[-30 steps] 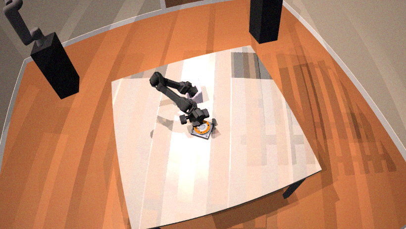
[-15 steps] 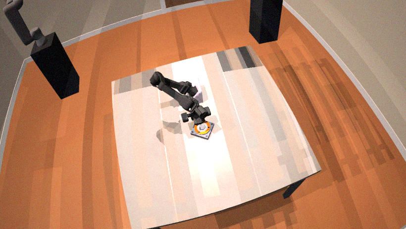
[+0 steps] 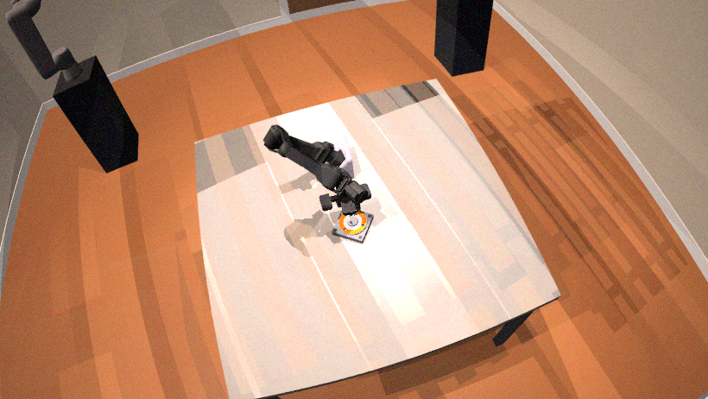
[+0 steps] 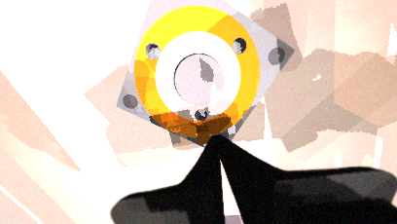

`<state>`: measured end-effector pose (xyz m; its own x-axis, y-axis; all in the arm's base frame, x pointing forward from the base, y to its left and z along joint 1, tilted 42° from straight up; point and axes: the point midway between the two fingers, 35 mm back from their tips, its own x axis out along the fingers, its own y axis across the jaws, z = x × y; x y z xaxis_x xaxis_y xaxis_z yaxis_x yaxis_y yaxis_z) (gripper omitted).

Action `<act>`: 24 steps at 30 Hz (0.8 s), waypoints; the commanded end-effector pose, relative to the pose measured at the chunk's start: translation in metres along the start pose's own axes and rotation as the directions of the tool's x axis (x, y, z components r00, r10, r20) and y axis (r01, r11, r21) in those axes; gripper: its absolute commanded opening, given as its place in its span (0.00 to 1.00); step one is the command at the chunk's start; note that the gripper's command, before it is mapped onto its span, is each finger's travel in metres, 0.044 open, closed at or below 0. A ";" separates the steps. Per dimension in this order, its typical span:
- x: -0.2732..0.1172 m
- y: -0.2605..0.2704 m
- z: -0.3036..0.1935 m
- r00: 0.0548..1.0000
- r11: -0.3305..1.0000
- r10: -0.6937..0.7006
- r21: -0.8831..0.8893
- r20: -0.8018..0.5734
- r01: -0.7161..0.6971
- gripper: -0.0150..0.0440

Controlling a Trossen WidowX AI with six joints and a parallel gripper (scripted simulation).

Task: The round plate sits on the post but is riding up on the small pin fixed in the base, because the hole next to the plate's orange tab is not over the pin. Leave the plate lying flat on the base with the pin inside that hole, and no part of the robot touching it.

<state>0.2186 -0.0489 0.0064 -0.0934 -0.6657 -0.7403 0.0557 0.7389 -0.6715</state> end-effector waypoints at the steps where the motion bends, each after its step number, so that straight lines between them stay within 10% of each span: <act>1: 0.001 0.007 -0.001 1.000 1.000 0.005 -0.002 -0.007 -0.005 0.25; 24: 0.000 0.026 0.002 1.000 1.000 0.006 -0.002 -0.006 -0.006 0.25</act>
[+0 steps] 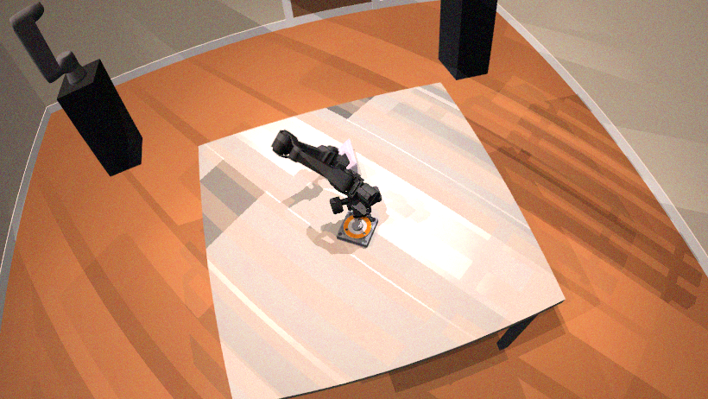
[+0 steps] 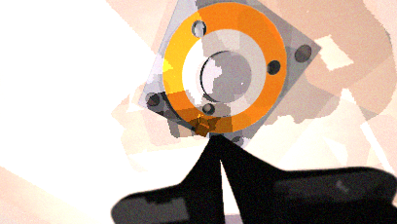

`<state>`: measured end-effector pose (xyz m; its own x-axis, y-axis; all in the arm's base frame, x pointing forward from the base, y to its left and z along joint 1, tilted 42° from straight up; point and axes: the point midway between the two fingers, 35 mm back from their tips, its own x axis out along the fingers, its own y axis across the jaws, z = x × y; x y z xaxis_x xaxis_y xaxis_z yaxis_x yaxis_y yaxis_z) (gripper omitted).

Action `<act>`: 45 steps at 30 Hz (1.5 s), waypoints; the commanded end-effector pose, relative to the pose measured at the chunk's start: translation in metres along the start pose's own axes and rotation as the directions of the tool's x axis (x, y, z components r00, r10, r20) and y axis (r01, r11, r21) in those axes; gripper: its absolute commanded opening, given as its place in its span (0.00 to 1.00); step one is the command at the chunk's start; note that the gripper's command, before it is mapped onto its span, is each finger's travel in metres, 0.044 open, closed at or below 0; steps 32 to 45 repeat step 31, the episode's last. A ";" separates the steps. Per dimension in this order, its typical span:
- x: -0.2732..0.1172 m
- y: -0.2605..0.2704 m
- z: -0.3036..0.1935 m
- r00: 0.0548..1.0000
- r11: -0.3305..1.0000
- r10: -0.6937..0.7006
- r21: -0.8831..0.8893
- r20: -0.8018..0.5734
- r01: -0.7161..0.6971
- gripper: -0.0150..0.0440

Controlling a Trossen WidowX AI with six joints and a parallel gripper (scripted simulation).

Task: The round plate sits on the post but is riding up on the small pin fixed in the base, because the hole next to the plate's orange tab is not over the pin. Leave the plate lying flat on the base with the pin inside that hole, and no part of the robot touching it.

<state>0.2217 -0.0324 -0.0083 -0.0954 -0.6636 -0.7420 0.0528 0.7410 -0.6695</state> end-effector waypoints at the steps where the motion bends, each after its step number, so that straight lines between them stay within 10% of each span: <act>1: 0.001 0.004 0.001 1.000 1.000 0.004 0.001 -0.004 -0.004 0.25; 45: -0.034 0.004 -0.001 1.000 1.000 -0.004 -0.010 -0.008 0.004 0.25</act>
